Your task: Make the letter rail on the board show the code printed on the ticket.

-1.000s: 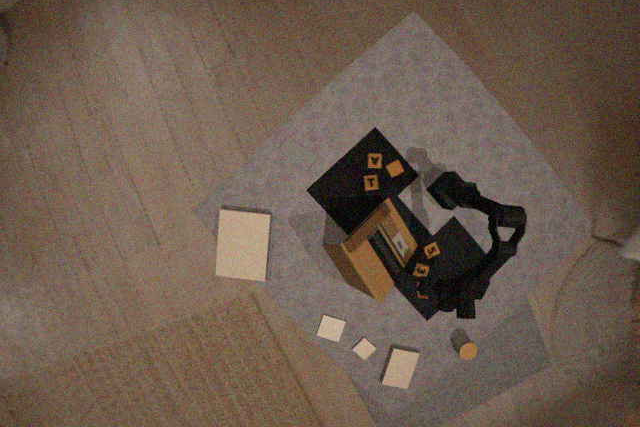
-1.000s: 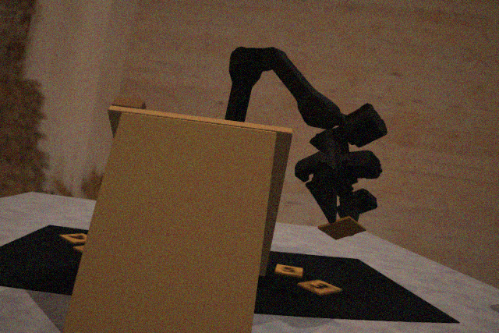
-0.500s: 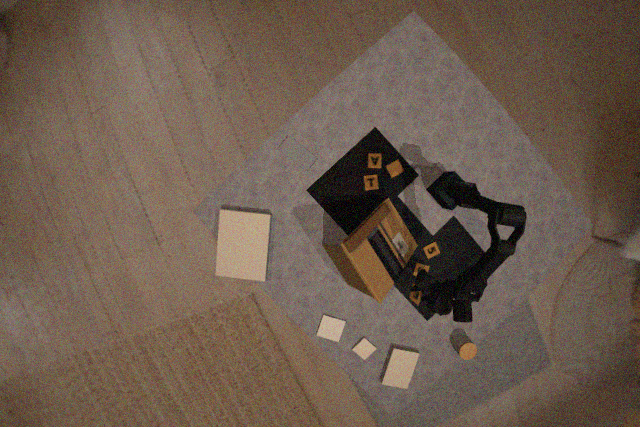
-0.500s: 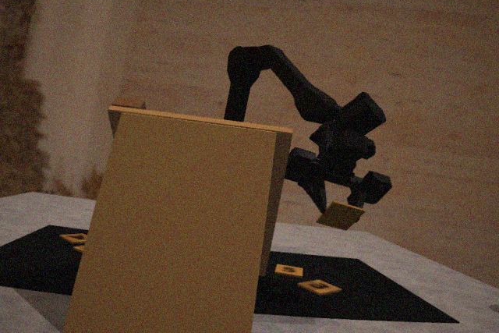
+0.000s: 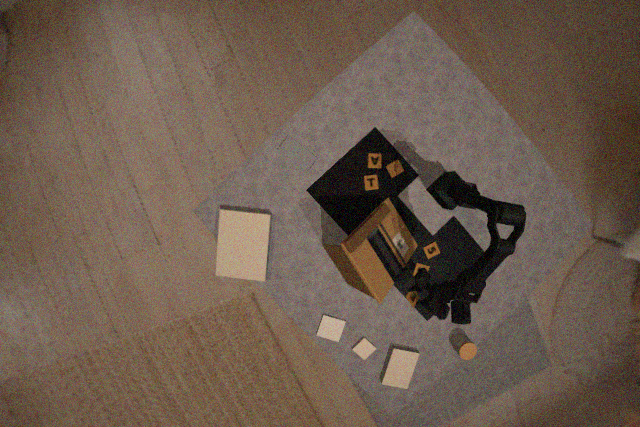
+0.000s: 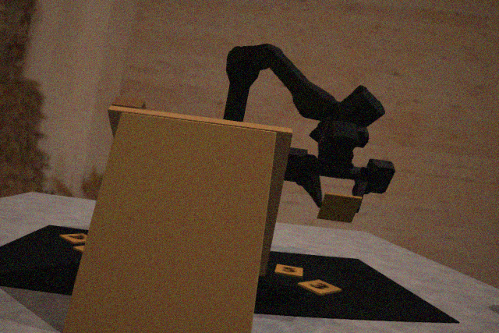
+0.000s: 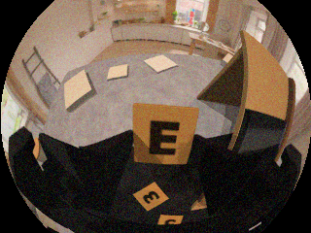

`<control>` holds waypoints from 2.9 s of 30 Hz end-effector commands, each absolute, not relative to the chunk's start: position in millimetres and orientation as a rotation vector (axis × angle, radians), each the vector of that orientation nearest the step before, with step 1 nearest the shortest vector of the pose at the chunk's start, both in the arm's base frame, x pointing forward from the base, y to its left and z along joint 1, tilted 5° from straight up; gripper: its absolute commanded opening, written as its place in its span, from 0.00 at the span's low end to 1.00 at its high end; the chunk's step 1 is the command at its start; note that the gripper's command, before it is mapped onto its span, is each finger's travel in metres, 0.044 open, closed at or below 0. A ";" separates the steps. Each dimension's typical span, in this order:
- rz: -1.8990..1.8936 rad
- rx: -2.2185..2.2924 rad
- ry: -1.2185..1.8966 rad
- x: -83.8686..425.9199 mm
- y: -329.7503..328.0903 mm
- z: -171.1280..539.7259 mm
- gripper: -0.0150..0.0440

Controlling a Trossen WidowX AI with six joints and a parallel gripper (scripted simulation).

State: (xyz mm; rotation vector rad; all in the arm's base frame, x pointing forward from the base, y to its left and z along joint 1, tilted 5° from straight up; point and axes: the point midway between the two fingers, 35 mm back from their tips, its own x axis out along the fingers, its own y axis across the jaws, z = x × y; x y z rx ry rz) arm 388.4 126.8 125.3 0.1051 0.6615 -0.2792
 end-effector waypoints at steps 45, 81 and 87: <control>-0.286 0.114 0.652 389.6 126.0 127.9 0.25; -0.286 0.113 0.652 384.0 112.9 125.3 0.25; -0.287 0.113 0.652 383.1 110.0 125.5 0.25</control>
